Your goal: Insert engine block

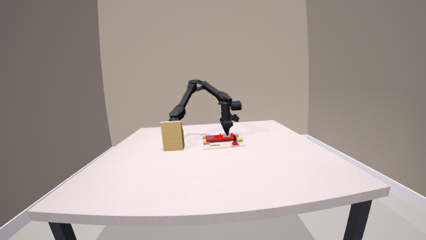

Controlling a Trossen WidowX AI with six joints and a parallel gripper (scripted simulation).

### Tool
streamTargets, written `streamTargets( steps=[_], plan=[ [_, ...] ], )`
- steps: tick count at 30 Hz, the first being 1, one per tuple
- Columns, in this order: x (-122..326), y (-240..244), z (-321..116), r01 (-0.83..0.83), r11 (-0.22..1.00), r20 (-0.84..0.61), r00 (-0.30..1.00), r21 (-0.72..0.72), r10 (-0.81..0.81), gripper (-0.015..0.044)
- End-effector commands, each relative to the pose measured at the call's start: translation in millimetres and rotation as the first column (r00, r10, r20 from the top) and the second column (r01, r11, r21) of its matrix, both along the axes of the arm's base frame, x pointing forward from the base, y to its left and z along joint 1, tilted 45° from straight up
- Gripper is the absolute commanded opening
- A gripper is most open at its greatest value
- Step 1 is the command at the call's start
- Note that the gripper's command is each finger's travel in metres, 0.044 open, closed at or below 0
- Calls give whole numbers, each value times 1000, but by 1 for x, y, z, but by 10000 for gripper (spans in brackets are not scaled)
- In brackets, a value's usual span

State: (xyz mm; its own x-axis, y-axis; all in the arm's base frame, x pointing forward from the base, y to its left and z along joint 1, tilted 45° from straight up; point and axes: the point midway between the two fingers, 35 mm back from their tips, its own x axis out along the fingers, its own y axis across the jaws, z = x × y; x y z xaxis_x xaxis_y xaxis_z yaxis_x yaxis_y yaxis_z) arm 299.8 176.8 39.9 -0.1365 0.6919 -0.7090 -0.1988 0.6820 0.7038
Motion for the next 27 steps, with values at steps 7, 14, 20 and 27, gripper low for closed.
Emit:
streamTargets(
  steps=[7,14,20,27],
  plan=[
    [0,0,0,0,1000,1,1000,-1,0,440],
    [1,-3,2,0,1000,0,1000,0,0,440],
    [3,-11,10,3,1000,-1,1000,3,-3,440],
    [3,-11,10,3,1000,-1,1000,3,-3,335]
  ],
)
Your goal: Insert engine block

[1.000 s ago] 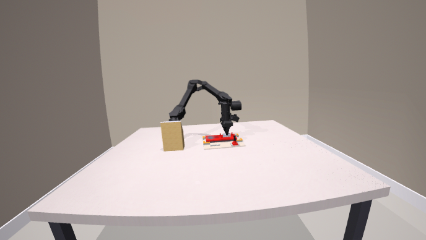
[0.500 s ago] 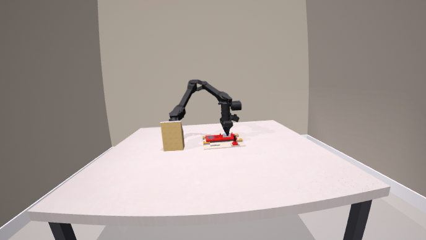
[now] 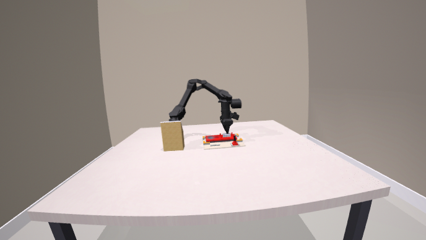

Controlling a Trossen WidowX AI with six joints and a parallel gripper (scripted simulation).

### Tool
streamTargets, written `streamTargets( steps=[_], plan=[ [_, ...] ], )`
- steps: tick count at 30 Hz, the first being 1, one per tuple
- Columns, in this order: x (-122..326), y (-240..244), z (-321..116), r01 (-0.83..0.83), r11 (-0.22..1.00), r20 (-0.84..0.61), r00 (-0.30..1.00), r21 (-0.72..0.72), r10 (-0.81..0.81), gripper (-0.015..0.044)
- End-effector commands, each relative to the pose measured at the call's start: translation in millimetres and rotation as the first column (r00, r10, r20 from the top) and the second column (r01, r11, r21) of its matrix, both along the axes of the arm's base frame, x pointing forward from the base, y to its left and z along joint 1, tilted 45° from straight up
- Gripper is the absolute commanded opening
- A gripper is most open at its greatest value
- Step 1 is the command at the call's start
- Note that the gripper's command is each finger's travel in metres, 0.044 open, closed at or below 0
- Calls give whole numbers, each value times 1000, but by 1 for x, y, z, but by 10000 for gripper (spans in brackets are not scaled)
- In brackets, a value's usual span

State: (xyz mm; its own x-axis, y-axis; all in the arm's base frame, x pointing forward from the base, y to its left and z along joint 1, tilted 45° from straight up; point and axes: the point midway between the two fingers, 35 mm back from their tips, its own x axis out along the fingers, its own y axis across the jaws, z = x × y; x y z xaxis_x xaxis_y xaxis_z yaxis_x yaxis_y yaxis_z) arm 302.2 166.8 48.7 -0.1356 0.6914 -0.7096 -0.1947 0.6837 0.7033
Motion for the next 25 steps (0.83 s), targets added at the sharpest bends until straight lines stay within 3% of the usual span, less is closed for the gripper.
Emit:
streamTargets(
  steps=[1,13,25],
  plan=[
    [0,-1,1,-1,1000,1,1000,4,1,309],
    [0,-1,1,-1,1000,1,1000,4,1,0],
    [0,-1,1,-1,1000,1,1000,4,1,0]
  ],
)
